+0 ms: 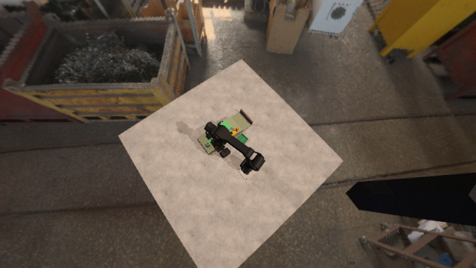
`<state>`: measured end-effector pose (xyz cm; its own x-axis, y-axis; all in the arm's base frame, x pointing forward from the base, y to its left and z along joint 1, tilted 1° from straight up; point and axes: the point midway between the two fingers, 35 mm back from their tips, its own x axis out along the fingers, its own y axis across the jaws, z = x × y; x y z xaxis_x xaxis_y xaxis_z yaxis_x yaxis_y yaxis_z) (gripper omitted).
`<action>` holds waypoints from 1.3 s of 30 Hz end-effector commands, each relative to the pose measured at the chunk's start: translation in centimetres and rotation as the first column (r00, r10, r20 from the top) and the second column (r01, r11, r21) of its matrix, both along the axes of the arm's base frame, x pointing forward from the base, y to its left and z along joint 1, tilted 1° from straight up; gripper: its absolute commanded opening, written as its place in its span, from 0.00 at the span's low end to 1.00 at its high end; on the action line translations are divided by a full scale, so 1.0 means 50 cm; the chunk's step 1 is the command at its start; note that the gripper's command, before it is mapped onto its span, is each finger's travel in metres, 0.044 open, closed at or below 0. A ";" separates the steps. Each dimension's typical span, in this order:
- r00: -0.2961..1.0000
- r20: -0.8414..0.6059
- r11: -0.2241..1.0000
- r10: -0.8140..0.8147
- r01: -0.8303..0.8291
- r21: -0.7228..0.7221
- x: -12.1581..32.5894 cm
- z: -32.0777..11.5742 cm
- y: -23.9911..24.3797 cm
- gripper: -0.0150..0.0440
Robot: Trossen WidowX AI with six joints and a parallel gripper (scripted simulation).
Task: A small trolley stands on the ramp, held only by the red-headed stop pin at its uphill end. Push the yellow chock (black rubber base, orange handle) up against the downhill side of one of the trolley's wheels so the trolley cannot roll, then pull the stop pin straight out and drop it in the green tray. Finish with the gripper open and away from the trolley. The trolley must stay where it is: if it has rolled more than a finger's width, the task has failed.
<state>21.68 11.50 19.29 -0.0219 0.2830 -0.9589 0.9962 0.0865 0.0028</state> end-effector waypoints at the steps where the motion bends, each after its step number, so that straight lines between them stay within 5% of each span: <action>1: 1.000 0.003 1.000 0.002 -0.002 0.003 0.002 -0.005 -0.033 0.25; 39: 1.000 0.004 1.000 0.002 -0.002 -0.009 0.025 -0.050 -0.302 0.25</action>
<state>22.85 -2.26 16.86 -0.0223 0.2774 -0.9605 0.9963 0.0862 0.0018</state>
